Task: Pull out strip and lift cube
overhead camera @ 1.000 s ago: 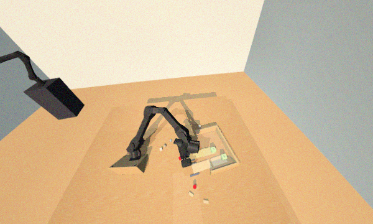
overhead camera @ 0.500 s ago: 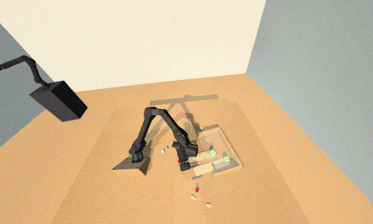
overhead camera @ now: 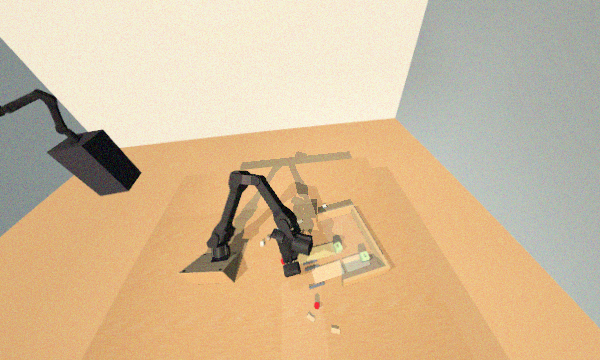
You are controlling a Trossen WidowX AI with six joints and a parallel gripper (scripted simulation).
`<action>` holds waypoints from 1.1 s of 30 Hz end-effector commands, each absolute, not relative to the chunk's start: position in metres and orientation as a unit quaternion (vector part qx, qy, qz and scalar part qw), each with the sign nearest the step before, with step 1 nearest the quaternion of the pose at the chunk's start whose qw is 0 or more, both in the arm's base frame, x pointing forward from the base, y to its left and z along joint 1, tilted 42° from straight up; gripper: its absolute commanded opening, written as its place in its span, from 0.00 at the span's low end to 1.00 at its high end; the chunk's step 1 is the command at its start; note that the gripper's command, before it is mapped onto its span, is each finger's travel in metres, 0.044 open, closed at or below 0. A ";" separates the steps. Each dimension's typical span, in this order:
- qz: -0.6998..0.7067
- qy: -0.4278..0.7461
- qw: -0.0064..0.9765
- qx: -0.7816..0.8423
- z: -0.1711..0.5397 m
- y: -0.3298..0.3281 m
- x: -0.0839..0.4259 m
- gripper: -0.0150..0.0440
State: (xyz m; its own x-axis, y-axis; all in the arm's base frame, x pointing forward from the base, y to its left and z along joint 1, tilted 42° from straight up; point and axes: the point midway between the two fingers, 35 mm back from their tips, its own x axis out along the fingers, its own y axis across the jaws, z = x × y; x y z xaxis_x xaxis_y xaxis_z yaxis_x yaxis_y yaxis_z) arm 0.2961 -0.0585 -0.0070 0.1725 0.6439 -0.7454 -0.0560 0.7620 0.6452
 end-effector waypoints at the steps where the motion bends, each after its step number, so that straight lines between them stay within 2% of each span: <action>1: 0.244 0.605 0.717 0.246 -0.013 -0.054 0.284 0.25; 33: 0.243 0.606 0.716 0.247 -0.021 -0.053 0.238 0.25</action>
State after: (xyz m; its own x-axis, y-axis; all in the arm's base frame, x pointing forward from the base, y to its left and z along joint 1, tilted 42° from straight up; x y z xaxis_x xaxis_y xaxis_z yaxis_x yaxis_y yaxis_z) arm 0.2494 -0.0576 -0.0160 0.1726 0.6421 -0.7469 -0.0545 0.7633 0.6437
